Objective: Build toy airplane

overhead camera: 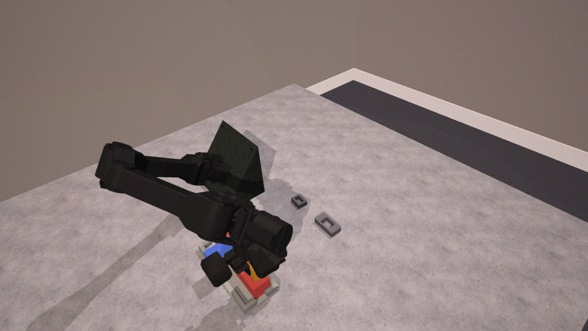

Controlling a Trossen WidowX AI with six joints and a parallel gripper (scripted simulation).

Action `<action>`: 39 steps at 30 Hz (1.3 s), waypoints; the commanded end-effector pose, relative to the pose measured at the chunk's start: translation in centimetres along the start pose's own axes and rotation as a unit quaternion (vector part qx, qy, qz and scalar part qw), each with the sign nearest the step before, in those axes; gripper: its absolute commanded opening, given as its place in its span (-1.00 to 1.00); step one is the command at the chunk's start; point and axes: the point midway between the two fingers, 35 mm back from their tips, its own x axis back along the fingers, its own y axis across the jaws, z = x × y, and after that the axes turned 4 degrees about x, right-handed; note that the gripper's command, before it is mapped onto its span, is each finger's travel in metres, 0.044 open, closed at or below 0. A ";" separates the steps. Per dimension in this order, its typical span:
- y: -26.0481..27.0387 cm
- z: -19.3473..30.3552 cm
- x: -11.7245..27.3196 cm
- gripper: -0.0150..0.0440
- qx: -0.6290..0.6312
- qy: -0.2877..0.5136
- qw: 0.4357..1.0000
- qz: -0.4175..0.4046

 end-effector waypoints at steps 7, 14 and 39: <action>0.0 0.0 0.0 -0.40 0.000 0.000 1.000 0.000; 0.0 0.0 0.0 0.22 0.000 0.000 1.000 0.000; 0.2 -0.2 9.1 0.39 0.061 -0.029 0.998 0.000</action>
